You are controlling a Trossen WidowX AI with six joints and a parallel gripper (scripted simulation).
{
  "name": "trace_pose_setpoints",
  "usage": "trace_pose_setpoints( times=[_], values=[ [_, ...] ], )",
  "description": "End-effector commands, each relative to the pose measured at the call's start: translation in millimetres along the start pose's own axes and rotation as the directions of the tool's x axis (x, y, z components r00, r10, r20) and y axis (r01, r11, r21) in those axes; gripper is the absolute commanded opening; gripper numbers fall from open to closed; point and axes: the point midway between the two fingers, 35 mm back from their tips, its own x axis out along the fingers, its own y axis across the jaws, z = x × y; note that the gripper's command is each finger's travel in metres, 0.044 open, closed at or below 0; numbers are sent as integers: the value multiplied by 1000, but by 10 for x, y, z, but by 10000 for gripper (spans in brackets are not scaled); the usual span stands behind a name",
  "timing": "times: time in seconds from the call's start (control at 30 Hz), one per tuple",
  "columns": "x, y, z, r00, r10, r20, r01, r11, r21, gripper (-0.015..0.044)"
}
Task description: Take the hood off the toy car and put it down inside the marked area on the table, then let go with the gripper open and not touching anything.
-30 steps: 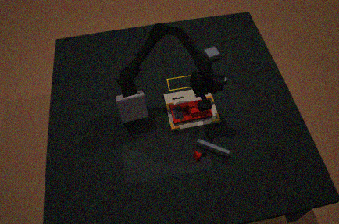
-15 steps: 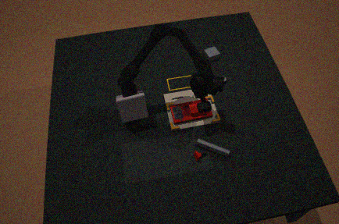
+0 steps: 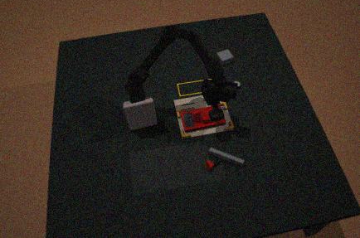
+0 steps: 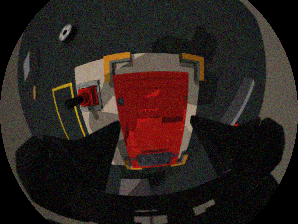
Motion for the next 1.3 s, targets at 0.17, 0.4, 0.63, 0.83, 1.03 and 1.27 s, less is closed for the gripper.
trace_pose_setpoints(
  times=[0.17, 0.4, 0.63, 0.83, 1.03, 1.27],
  values=[
    [54, 4, -9, 1000, 5, -1, -5, 1000, 7, 440],
    [89, 4, -9, 1000, 5, -1, -5, 1000, 7, 440],
    [123, 4, -9, 1000, 5, -1, -5, 1000, 7, 440],
    [153, 5, -9, 1000, 5, -1, -5, 1000, 7, 440],
    [182, 5, -10, 1000, 5, -1, -5, 1000, 7, 440],
    [162, 2, 3, 1000, 0, 1, 0, 1000, 0, 328]
  ],
)
